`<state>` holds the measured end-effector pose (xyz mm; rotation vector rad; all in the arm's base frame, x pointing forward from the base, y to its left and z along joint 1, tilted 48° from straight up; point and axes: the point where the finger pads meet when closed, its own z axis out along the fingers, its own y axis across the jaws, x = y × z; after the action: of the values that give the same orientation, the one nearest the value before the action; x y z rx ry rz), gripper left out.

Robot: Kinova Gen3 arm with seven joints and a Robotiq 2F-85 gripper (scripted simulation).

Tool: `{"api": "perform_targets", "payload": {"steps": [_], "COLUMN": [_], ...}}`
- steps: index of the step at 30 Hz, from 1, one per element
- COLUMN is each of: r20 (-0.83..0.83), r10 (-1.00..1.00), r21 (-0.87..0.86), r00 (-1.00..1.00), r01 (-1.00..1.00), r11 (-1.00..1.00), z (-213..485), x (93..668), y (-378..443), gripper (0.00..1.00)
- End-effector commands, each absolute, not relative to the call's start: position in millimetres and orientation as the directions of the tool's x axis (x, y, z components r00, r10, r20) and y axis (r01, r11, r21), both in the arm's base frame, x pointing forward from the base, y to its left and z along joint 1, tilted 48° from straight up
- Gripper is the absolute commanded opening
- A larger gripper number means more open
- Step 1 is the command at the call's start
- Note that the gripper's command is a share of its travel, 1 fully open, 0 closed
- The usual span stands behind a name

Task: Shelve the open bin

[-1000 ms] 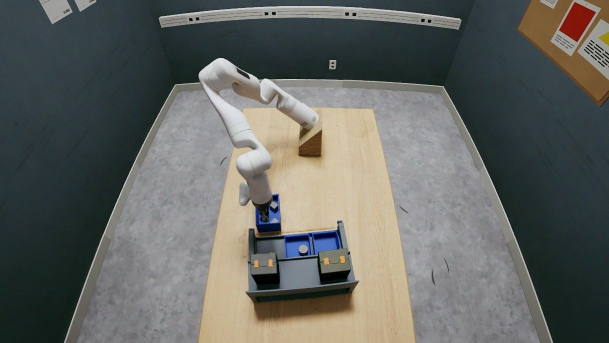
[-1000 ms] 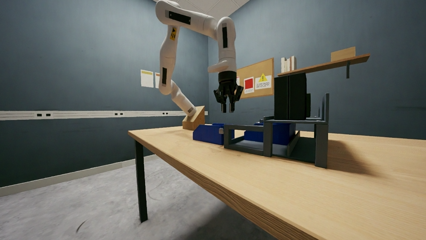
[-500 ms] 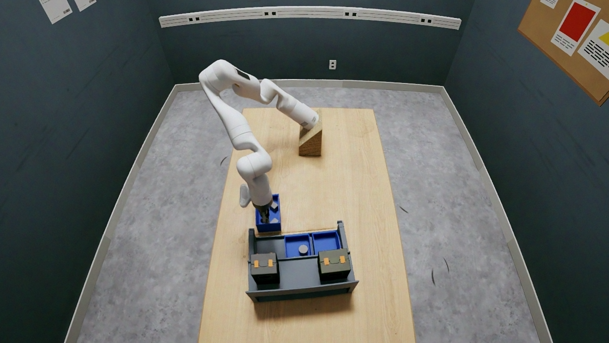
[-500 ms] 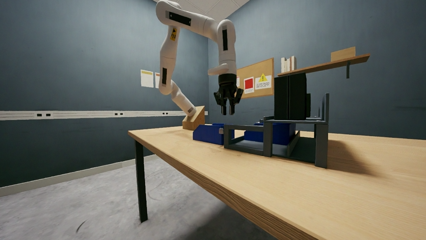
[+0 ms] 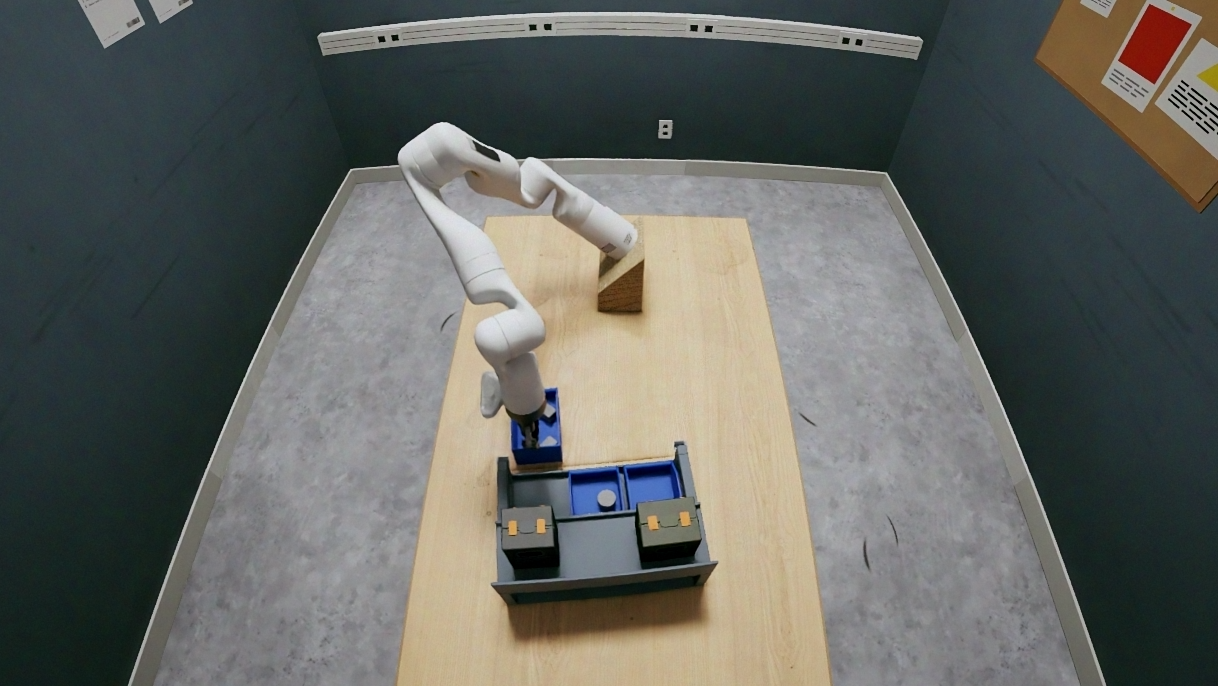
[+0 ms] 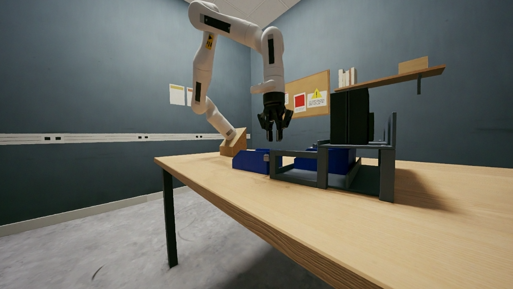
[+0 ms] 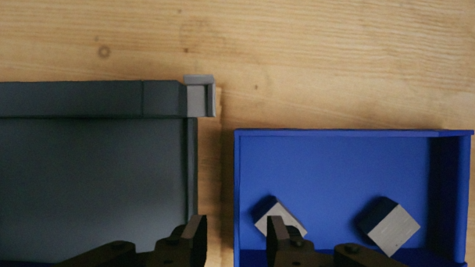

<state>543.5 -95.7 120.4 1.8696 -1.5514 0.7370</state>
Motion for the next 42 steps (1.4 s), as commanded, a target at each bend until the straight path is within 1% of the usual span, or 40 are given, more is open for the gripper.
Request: {"api": "perform_targets", "payload": {"steps": [1,42], "r20": [0.736,0.736], "r10": [-0.656,-0.656], "r21": [0.093,0.093], "r00": [0.165,0.165], "r01": [-0.985,-0.985], "r11": [-0.144,-0.144], "z": [121,104], "x": [544,546], "y": [-95,-114], "gripper": [0.39,0.39]}}
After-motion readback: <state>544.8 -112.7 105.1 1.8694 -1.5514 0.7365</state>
